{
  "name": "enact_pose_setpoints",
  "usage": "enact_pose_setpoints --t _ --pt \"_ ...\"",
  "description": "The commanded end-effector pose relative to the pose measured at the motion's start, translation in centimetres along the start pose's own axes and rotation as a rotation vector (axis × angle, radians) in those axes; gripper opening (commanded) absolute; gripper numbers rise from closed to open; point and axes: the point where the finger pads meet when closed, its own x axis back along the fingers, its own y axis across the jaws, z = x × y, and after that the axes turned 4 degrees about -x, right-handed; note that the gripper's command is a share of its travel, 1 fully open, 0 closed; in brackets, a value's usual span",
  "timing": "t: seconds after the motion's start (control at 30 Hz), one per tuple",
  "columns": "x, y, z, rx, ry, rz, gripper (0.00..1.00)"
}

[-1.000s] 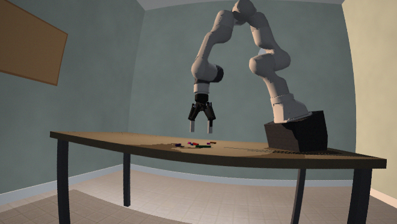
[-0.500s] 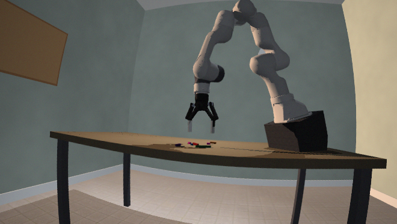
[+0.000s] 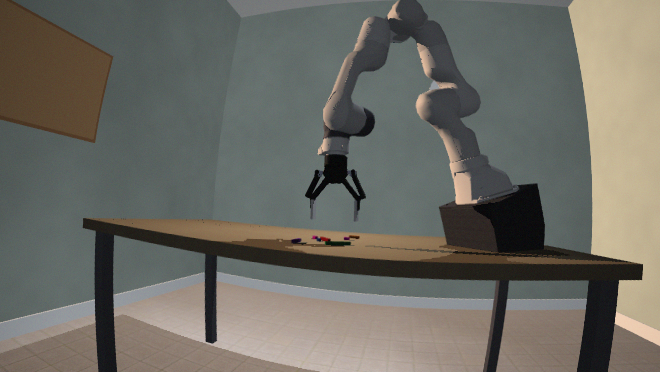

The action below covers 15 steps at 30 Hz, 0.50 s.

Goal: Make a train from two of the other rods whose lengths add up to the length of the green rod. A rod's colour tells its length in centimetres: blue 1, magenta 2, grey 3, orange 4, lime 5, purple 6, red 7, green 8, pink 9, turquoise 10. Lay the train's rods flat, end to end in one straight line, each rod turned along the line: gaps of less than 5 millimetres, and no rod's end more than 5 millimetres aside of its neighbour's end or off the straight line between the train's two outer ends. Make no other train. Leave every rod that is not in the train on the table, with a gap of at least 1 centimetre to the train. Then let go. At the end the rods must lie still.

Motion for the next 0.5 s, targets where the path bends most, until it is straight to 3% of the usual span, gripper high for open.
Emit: enact_pose_setpoints --t 0.0,0.47 --pt "0.03 0.05 0.01 0.165 -0.024 0.019 1.0" --pt "0.05 0.39 -0.41 0.392 -0.023 0.022 1.0"
